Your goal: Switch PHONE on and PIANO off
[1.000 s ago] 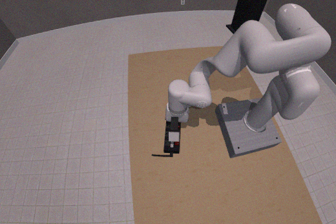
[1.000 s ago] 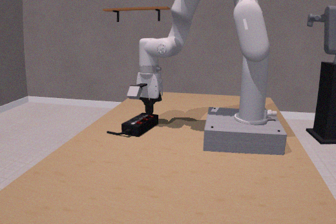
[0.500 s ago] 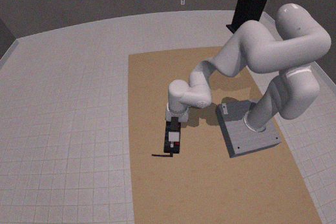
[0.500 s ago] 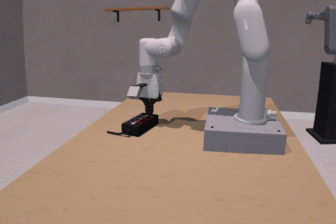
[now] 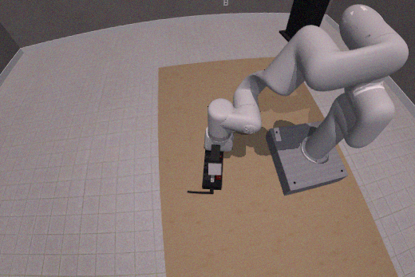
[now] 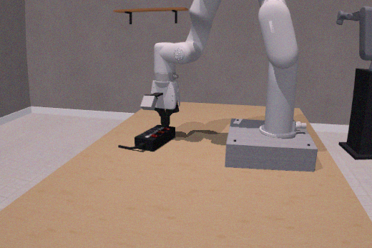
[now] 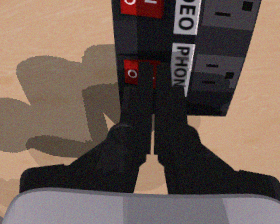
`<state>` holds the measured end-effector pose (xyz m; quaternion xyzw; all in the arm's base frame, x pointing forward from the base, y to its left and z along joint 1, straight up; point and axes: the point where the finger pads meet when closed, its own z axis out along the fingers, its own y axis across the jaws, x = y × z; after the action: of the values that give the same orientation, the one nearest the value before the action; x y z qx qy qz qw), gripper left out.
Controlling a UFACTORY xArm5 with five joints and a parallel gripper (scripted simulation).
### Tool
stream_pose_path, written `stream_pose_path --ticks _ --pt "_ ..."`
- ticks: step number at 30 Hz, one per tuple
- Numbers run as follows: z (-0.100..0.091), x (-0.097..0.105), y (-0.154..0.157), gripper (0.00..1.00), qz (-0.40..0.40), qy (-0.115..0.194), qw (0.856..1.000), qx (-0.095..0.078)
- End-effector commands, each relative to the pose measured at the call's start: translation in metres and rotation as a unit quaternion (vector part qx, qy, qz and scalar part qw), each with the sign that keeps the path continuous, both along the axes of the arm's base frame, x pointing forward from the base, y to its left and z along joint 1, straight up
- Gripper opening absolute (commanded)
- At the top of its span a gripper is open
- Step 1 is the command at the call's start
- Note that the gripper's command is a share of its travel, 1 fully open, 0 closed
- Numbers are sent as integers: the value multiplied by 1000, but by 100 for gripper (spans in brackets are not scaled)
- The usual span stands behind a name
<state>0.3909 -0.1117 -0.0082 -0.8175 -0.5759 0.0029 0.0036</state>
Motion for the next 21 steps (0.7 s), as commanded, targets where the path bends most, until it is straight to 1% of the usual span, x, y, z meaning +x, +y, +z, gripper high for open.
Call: stream_pose_path --ticks 1,21 --pt "0 1 0 0 0 -2 1000 0" --pt "-7 1 0 0 0 -2 1000 0"
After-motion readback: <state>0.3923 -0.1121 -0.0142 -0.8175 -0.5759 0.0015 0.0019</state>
